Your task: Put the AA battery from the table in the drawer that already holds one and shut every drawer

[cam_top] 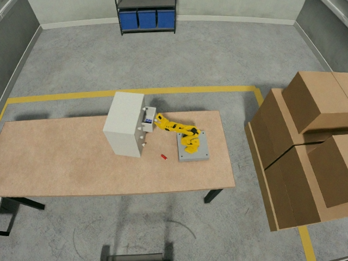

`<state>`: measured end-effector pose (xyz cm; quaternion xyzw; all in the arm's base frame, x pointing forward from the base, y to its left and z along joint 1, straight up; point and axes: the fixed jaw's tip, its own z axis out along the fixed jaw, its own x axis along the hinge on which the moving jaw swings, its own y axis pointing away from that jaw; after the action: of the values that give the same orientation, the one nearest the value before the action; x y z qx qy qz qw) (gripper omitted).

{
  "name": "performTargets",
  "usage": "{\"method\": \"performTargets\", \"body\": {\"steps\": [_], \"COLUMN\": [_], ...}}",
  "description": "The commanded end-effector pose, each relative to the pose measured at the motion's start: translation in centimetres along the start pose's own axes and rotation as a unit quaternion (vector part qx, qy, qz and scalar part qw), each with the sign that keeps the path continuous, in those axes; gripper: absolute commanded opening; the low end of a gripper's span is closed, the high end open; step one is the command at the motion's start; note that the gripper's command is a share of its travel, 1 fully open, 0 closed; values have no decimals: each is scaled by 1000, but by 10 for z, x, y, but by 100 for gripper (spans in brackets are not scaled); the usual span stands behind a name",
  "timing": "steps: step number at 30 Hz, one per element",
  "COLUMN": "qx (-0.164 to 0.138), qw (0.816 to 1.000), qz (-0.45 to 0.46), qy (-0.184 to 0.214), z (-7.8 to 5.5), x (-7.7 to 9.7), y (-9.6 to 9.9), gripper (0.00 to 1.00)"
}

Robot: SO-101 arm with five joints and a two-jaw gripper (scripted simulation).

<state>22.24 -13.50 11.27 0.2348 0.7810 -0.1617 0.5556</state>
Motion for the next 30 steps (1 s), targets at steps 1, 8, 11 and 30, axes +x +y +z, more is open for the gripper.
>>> {"method": "performTargets", "body": {"steps": [1,8,11,30], "qx": [-4,-4,-4,-4], "qw": [1000,1000,1000,1000], "qz": [0,0,0,0], "qy": [8,8,8,8], "z": [0,0,0,0], "x": [5,5,5,5], "y": [2,2,2,2], "gripper": [21,21,18,6]}}
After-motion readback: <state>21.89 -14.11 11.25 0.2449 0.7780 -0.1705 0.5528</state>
